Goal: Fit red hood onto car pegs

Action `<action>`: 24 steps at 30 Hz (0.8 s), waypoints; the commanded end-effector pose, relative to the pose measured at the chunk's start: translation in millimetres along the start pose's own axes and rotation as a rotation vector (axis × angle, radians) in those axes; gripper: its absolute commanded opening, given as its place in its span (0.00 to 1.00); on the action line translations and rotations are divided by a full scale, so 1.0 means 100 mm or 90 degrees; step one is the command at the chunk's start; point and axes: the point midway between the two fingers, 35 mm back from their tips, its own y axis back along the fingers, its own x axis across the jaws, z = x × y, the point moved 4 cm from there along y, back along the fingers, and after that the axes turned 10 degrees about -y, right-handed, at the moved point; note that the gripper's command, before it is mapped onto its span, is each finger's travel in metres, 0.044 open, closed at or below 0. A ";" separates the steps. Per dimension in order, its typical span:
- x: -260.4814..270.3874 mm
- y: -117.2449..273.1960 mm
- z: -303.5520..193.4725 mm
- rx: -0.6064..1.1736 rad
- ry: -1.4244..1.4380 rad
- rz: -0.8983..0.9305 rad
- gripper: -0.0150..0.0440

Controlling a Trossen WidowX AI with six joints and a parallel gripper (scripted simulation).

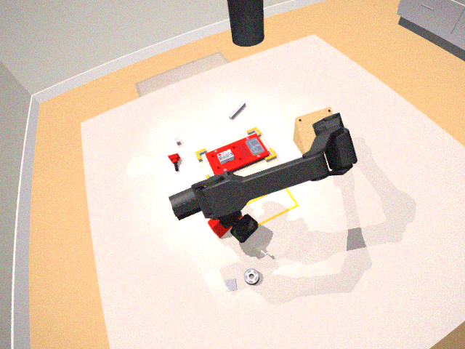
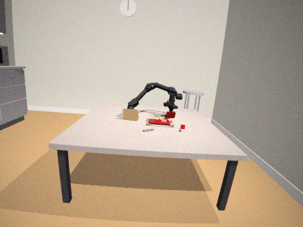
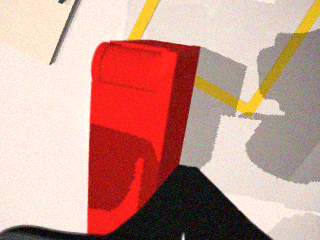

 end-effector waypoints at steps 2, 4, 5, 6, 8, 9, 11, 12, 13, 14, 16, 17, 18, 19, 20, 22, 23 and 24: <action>0.04 0.02 -0.02 0.004 0.005 -0.001 0.25; 0.06 0.02 -0.03 0.004 0.005 -0.001 0.25; 0.07 0.02 -0.03 0.004 0.005 -0.001 0.25; 0.08 0.02 -0.03 0.004 0.005 -0.001 0.25; 0.10 0.02 -0.03 0.004 0.005 -0.001 0.25; 0.11 0.02 -0.03 0.004 0.005 -0.001 0.25; 0.13 0.02 -0.04 0.004 0.005 -0.001 0.25; 0.14 0.02 -0.04 0.004 0.005 -0.001 0.25; 0.15 0.02 -0.04 0.004 0.005 -0.001 0.25; 0.16 0.02 -0.04 0.004 0.005 -0.001 0.25; 0.18 0.02 -0.05 0.004 0.005 -0.001 0.25; 0.19 0.02 -0.05 0.004 0.005 -0.001 0.25; 0.20 0.02 -0.05 0.004 0.005 -0.001 0.25; 0.20 0.04 -0.05 0.004 0.004 -0.001 0.25; 0.20 0.08 -0.05 0.005 0.001 -0.001 0.25; 0.21 0.21 -0.06 0.007 -0.008 0.000 0.25; 0.21 0.31 -0.06 0.009 -0.014 0.000 0.25; 0.21 0.42 -0.05 0.011 -0.021 0.000 0.25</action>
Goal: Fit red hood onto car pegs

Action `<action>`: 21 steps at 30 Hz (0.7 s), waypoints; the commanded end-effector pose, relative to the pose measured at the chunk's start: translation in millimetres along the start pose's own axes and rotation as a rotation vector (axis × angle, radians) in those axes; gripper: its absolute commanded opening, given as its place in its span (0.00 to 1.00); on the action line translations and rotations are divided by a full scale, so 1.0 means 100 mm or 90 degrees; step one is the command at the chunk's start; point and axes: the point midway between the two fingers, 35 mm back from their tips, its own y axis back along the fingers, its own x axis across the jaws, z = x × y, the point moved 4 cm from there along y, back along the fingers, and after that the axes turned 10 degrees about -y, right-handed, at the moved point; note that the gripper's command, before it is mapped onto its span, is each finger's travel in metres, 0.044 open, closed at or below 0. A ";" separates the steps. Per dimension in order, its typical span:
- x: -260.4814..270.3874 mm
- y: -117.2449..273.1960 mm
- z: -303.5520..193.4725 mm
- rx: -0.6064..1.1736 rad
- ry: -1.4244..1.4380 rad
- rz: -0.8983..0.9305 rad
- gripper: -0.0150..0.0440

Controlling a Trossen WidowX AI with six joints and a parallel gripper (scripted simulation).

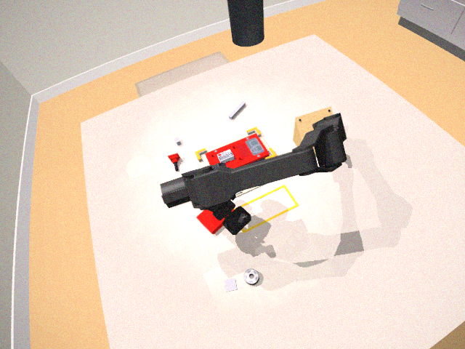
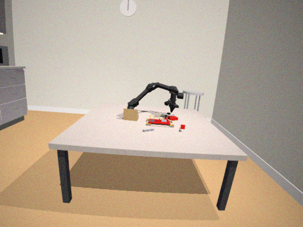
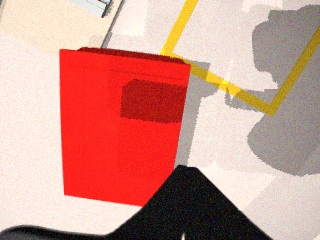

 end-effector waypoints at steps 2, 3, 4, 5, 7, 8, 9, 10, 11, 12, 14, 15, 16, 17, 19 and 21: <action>-0.01 0.48 0.01 0.024 -0.018 0.000 0.25; -0.01 0.56 0.02 0.026 -0.023 0.000 0.25; -0.01 0.62 0.03 0.027 -0.027 0.000 0.25; -0.02 0.63 0.03 0.027 -0.028 0.000 0.25; -0.02 0.63 0.03 0.027 -0.028 0.000 0.25; 0.01 0.59 0.02 0.031 -0.029 0.006 0.25; 0.01 0.59 0.02 0.031 -0.029 0.006 0.25; 0.01 0.59 0.02 0.031 -0.029 0.006 0.25; 0.01 0.59 0.02 0.031 -0.029 0.006 0.25; 0.01 0.59 0.02 0.031 -0.029 0.006 0.25; 0.01 0.59 0.02 0.031 -0.029 0.006 0.25; 0.01 0.59 0.02 0.031 -0.029 0.006 0.25; 0.01 0.59 0.02 0.031 -0.029 0.006 0.25; 0.01 0.59 0.02 0.031 -0.029 0.006 0.25; 0.01 0.59 0.02 0.031 -0.029 0.006 0.25; 0.01 0.59 0.02 0.031 -0.029 0.006 0.25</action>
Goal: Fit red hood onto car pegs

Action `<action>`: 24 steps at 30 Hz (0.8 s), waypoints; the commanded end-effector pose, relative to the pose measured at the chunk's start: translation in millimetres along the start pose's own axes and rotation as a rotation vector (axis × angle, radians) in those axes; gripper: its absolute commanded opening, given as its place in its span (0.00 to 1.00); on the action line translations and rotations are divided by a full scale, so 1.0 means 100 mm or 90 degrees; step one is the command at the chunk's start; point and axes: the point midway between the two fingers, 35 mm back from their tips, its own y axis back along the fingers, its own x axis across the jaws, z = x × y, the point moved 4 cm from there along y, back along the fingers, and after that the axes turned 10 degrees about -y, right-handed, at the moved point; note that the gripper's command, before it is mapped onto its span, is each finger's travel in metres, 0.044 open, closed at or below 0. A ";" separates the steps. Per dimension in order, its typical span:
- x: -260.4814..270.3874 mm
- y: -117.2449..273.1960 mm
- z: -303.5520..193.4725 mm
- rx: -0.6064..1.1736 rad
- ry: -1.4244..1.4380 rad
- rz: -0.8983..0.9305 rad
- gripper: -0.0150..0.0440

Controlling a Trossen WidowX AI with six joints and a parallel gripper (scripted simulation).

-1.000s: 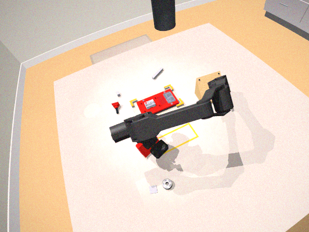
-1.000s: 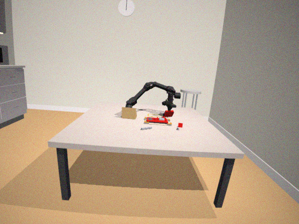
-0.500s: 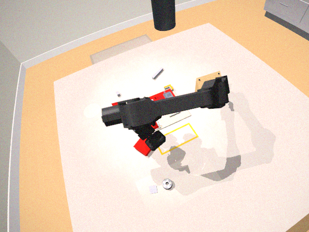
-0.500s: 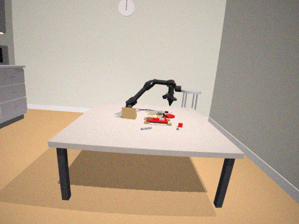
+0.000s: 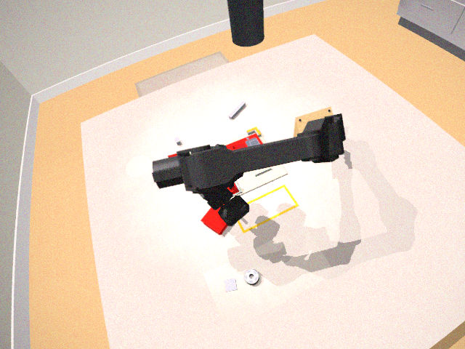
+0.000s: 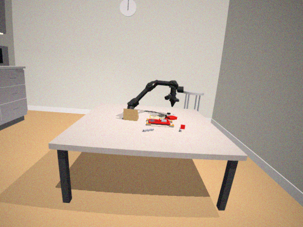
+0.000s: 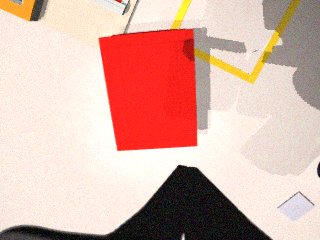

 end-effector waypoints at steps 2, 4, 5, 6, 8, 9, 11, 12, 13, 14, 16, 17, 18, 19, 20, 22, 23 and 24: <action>0.00 0.00 0.00 0.001 -0.001 0.001 0.25; 0.00 0.00 0.00 0.001 -0.001 0.001 0.25; 0.00 0.00 0.00 0.001 -0.001 0.001 0.25; 0.00 0.00 0.00 0.001 -0.001 0.001 0.25; 0.01 0.00 0.00 0.001 0.039 0.001 0.34; 0.01 -0.01 0.00 0.000 0.090 0.001 0.39; 0.03 -0.04 -0.01 -0.001 0.212 0.000 0.48; 0.04 -0.05 -0.01 -0.001 0.274 0.000 0.52; 0.05 -0.06 -0.01 -0.002 0.335 0.000 0.57; 0.05 -0.07 -0.01 -0.002 0.397 -0.001 0.61; 0.07 -0.10 -0.01 -0.003 0.519 -0.002 0.70; 0.08 -0.11 -0.02 -0.003 0.581 -0.002 0.74; 0.08 -0.12 -0.02 -0.004 0.642 -0.003 0.79; 0.09 -0.13 -0.02 -0.004 0.703 -0.003 0.83; 0.10 -0.15 -0.02 -0.004 0.765 -0.004 0.88; 0.12 -0.17 -0.03 -0.005 0.887 -0.006 0.97; 0.13 -0.18 -0.03 -0.005 0.949 -0.006 1.00; 0.13 -0.19 -0.03 -0.005 1.010 -0.007 1.00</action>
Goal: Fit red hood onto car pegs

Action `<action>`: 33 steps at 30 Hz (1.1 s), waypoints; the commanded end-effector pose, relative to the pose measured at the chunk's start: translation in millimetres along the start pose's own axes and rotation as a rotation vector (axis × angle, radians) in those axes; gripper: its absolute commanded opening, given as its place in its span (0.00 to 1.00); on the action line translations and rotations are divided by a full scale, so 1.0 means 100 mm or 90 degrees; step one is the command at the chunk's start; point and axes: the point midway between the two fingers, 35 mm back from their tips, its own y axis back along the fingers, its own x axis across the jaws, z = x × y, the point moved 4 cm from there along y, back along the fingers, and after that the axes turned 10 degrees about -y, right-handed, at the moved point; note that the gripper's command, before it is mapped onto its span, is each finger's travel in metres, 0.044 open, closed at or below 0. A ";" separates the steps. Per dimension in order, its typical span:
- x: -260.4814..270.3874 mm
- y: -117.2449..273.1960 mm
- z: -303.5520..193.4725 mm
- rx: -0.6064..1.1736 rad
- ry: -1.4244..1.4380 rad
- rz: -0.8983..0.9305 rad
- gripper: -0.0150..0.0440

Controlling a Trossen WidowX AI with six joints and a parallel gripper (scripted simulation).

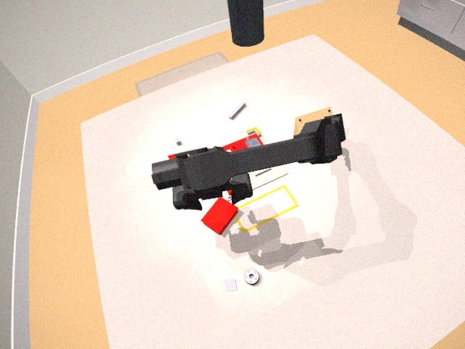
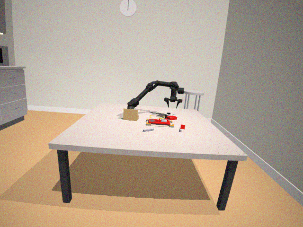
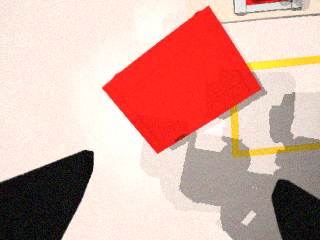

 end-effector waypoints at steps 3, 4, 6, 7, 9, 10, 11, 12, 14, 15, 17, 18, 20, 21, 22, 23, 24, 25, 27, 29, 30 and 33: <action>0.05 -0.12 0.07 0.001 0.551 -0.007 1.00; 0.06 -0.13 0.08 0.002 0.613 -0.007 1.00; 0.07 -0.16 0.09 0.003 0.735 -0.009 1.00; 0.07 -0.17 0.10 0.003 0.782 -0.009 1.00; 0.08 -0.19 0.10 0.004 0.864 -0.010 1.00; 0.09 -0.20 0.11 0.005 0.905 -0.010 1.00; 0.09 -0.21 0.11 0.005 0.946 -0.010 1.00; 0.09 -0.21 0.12 0.006 0.987 -0.011 1.00; 0.10 -0.23 0.13 0.007 1.069 -0.011 1.00; 0.10 -0.24 0.13 0.008 1.110 -0.012 1.00; 0.11 -0.26 0.14 0.009 1.192 -0.012 1.00; 0.11 -0.27 0.14 0.010 1.233 -0.012 1.00; 0.12 -0.28 0.15 0.011 1.315 -0.013 1.00; 0.12 -0.29 0.15 0.012 1.356 -0.013 1.00; 0.13 -0.30 0.16 0.013 1.397 -0.013 1.00; 0.13 -0.30 0.16 0.014 1.439 -0.013 1.00; 0.13 -0.31 0.16 0.015 1.472 -0.013 1.00; 0.13 -0.31 0.17 0.015 1.493 -0.013 1.00; 0.13 -0.31 0.17 0.015 1.501 -0.013 1.00; 0.13 -0.31 0.17 0.015 1.501 -0.013 1.00; 0.13 -0.31 0.17 0.015 1.501 -0.013 1.00; 0.12 -0.31 0.17 0.015 1.501 -0.013 1.00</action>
